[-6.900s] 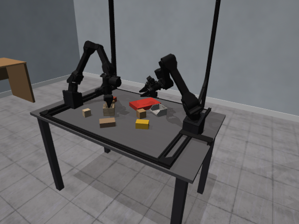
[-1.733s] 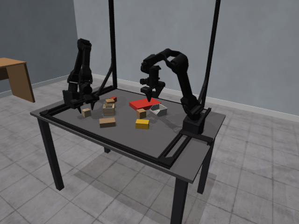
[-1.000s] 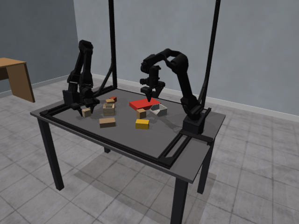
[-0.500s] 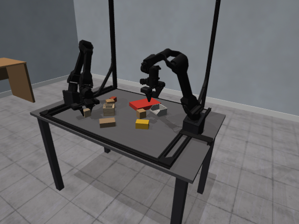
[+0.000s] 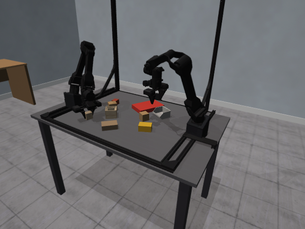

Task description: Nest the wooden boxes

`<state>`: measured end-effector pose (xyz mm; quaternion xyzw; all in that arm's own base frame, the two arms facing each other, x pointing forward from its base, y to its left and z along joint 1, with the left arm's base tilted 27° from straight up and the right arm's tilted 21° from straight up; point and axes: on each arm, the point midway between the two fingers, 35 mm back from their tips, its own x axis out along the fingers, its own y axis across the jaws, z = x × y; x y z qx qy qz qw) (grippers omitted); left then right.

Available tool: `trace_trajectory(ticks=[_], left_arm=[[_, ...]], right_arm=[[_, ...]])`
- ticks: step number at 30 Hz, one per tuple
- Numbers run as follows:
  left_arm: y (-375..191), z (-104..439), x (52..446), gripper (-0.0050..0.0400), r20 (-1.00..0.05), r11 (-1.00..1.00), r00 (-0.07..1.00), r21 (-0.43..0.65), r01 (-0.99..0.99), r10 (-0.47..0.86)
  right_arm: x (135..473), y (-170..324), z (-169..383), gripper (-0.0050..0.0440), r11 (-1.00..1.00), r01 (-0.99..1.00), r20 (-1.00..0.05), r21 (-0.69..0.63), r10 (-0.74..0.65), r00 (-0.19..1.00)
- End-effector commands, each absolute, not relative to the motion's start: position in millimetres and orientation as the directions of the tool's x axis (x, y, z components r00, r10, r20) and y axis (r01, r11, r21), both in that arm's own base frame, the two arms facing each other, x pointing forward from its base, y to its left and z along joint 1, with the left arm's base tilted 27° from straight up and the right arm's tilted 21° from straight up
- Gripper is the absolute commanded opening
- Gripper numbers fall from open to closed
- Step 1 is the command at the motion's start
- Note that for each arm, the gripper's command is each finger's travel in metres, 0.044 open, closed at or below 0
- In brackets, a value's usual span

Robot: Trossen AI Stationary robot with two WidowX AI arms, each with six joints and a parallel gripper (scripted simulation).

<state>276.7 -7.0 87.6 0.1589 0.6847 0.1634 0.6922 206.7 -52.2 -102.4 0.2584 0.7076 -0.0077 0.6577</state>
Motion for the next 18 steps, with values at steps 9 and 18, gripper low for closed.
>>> trace_trajectory(ticks=[9,18], left_arm=[[-6.9,87.5,276.1,0.0400,-0.897,0.897,0.006,0.442,-0.010,0.442],[-6.9,87.5,276.1,0.0400,-0.897,0.897,0.006,0.442,-0.010,0.442]], right_arm=[[208.1,-53.1,-101.3,0.0000,0.866,0.376,-0.929,0.330,0.368,-0.033],[210.2,-54.4,-99.2,0.0000,0.865,0.377,-0.919,0.332,0.387,-0.078]])
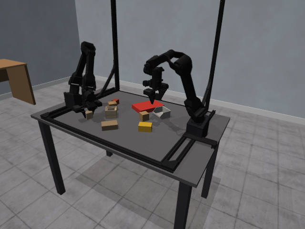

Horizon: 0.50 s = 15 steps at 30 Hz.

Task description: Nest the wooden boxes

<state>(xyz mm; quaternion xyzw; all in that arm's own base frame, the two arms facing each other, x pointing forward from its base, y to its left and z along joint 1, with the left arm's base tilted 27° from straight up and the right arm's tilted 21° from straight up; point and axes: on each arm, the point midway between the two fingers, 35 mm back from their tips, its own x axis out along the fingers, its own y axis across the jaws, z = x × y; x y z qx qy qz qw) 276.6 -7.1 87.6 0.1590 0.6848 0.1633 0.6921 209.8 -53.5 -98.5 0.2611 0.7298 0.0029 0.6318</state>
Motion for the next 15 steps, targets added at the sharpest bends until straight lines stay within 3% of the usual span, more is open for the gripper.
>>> trace_trajectory(ticks=[1,15], left_arm=[[-6.9,87.5,276.1,0.0400,-0.897,0.897,0.006,0.442,-0.010,0.442],[-6.9,87.5,276.1,0.0400,-0.897,0.897,0.006,0.442,-0.010,0.442]], right_arm=[[210.5,-54.6,-99.0,0.0000,0.865,0.377,-0.917,0.332,0.389,-0.085],[215.1,-58.1,-95.1,0.0000,0.865,0.377,-0.884,0.332,0.425,-0.197]])
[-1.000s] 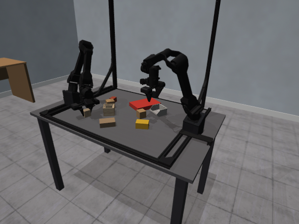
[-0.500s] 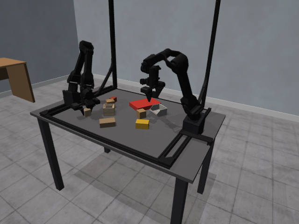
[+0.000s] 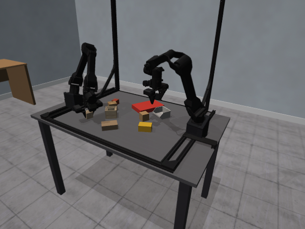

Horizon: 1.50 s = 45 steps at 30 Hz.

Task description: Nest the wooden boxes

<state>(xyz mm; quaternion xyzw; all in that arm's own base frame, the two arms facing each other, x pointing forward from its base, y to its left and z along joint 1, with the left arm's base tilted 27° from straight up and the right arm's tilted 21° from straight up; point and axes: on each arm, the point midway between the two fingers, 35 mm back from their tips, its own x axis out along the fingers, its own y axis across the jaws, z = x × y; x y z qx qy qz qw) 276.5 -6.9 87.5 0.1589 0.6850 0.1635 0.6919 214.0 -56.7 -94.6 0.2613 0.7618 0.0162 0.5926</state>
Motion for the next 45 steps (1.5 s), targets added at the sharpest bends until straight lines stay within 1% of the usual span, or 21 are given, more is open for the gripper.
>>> trace_trajectory(ticks=[1,8,21,31,38,45], left_arm=[[-6.9,87.5,276.1,0.0400,-0.897,0.897,0.006,0.442,-0.010,0.442],[-6.9,87.5,276.1,0.0400,-0.897,0.897,0.006,0.442,-0.010,0.442],[-6.9,87.5,276.1,0.0400,-0.897,0.897,0.006,0.442,-0.010,0.442],[-6.9,87.5,276.1,0.0400,-0.897,0.897,0.006,0.442,-0.010,0.442],[-6.9,87.5,276.1,0.0400,-0.897,0.897,0.006,0.442,-0.010,0.442],[-6.9,87.5,276.1,0.0400,-0.897,0.897,0.006,0.442,-0.010,0.442]], right_arm=[[215.7,-58.5,-94.7,0.0000,0.865,0.377,-0.879,0.332,0.428,-0.209],[216.8,-59.3,-93.7,0.0000,0.865,0.377,-0.869,0.332,0.436,-0.235],[222.1,-63.0,-90.3,0.0000,0.865,0.377,-0.811,0.331,0.466,-0.355],[224.1,-65.3,-86.5,0.0000,0.865,0.377,-0.796,0.331,0.471,-0.381],[227.7,-66.8,-86.7,0.0000,0.865,0.377,-0.740,0.331,0.486,-0.465],[229.4,-67.5,-86.6,0.0000,0.865,0.377,-0.708,0.331,0.492,-0.507]])
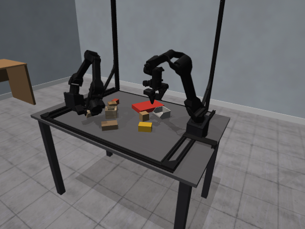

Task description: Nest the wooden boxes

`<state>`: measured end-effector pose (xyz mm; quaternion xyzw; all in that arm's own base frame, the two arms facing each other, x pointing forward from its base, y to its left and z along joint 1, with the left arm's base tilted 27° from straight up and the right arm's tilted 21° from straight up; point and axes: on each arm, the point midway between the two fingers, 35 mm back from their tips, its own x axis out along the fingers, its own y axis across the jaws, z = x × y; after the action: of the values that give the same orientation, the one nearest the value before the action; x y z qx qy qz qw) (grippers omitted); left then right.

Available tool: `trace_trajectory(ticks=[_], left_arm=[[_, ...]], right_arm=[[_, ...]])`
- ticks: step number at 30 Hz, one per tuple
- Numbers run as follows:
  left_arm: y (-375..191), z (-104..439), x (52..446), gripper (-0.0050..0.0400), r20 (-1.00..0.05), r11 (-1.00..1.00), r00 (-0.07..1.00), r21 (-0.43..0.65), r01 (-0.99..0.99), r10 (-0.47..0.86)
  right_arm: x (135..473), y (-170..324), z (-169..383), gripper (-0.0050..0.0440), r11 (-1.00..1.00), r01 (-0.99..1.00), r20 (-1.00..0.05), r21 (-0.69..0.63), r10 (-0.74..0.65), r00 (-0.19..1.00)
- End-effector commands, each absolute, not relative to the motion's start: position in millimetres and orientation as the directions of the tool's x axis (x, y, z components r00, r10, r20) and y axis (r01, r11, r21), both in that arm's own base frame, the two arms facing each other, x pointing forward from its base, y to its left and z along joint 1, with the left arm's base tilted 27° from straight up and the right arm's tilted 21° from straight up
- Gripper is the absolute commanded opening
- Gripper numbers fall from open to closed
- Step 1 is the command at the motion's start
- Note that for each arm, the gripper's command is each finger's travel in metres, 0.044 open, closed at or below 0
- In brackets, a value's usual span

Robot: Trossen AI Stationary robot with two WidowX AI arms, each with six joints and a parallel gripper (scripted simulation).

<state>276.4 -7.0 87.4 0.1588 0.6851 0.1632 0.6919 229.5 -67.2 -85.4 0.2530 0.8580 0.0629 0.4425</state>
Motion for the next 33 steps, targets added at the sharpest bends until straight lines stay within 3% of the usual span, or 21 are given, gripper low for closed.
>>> trace_trajectory(ticks=[1,22,27,29,33], left_arm=[[-6.9,87.5,276.1,0.0400,-0.897,0.897,0.006,0.442,-0.010,0.442],[-6.9,87.5,276.1,0.0400,-0.897,0.897,0.006,0.442,-0.010,0.442],[-6.9,87.5,276.1,0.0400,-0.897,0.897,0.006,0.442,-0.010,0.442],[-6.9,87.5,276.1,0.0400,-0.897,0.897,0.006,0.442,-0.010,0.442],[-6.9,87.5,276.1,0.0400,-0.897,0.897,0.006,0.442,-0.010,0.442]], right_arm=[[229.7,-67.9,-85.9,0.0000,0.865,0.377,-0.708,0.331,0.492,-0.507],[235.8,-71.1,-84.5,0.0000,0.865,0.377,-0.595,0.331,0.502,-0.628],[235.8,-71.1,-84.5,0.0120,0.865,0.377,-0.595,0.331,0.502,-0.628],[235.8,-71.1,-84.5,0.0120,0.865,0.377,-0.595,0.331,0.502,-0.628],[235.8,-71.1,-84.5,0.0216,0.865,0.377,-0.595,0.331,0.502,-0.628]])
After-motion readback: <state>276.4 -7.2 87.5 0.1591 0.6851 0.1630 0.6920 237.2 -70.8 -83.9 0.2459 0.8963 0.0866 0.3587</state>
